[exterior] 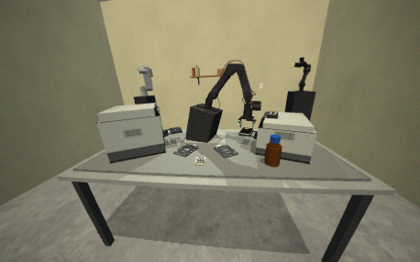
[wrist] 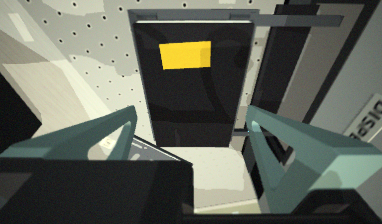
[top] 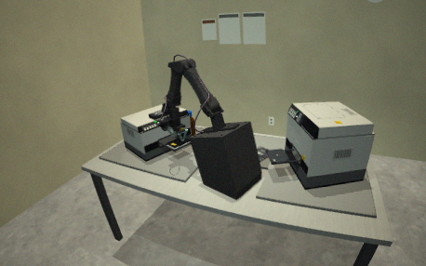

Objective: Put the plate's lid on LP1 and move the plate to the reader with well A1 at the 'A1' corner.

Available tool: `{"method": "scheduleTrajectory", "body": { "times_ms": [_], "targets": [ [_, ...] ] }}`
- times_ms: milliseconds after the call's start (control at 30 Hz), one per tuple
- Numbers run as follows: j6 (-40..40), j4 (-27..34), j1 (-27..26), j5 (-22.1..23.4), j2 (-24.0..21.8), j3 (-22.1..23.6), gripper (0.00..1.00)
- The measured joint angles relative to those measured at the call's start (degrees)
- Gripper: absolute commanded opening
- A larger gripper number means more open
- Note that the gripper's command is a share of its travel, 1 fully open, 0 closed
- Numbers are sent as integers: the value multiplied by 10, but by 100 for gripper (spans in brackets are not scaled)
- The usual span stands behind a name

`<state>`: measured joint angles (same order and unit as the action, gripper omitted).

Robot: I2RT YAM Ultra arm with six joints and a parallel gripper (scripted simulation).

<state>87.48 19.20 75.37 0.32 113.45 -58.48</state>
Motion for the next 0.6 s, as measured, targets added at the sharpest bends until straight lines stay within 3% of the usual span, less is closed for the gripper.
{"method": "scheduleTrajectory", "body": {
  "times_ms": [600],
  "targets": [
    [0,-24,0,0,26,0,100]
  ]
}}
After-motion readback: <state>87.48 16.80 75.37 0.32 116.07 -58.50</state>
